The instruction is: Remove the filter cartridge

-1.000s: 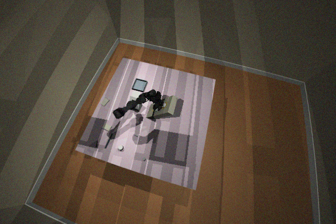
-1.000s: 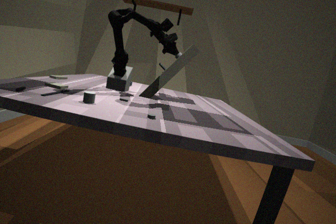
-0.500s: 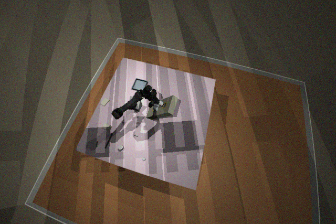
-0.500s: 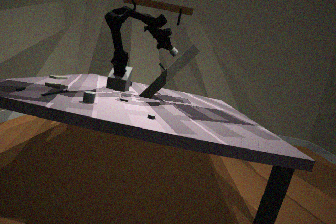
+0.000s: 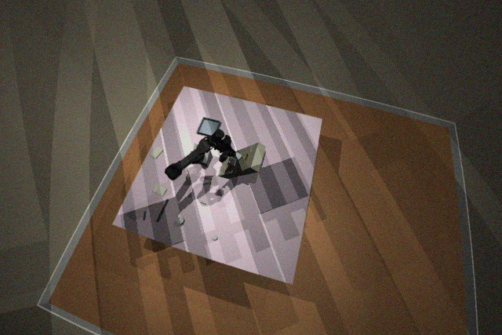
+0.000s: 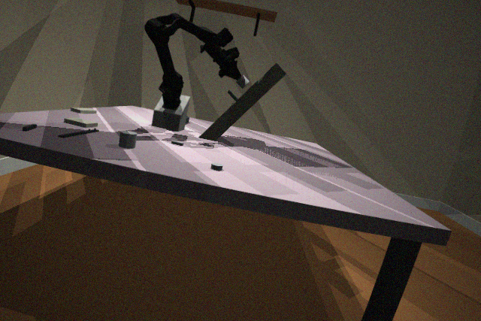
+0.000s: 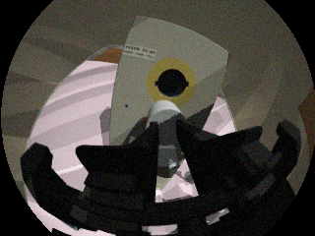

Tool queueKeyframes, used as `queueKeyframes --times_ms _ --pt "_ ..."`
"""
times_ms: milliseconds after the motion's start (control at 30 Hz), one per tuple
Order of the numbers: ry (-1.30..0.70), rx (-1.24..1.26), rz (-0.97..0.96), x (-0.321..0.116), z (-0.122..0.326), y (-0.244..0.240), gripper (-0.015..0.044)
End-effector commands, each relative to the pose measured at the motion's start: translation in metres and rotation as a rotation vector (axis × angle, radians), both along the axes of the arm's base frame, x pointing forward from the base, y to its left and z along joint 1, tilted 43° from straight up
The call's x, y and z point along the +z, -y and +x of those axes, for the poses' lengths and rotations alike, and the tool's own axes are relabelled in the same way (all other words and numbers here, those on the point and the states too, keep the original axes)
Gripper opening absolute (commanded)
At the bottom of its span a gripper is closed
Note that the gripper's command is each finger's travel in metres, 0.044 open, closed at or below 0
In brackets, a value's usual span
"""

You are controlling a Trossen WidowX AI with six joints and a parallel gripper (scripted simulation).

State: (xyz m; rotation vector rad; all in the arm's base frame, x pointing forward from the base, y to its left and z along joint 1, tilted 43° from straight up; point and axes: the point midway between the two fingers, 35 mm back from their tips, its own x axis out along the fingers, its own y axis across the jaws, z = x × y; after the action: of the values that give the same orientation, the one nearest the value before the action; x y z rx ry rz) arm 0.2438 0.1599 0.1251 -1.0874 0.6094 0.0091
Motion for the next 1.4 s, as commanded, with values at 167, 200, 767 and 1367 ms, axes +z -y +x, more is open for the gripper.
queueKeyframes --times_ms 167,200,767,1367 --pt "0.011 -0.003 0.008 -0.016 -0.012 0.019 0.0000" --pt "0.011 -0.003 0.008 -0.018 -0.013 0.021 0.0000" --pt "0.011 -0.003 0.008 -0.015 -0.011 0.017 0.0105" --pt "0.015 -0.004 0.024 0.076 0.015 -0.070 0.0315"
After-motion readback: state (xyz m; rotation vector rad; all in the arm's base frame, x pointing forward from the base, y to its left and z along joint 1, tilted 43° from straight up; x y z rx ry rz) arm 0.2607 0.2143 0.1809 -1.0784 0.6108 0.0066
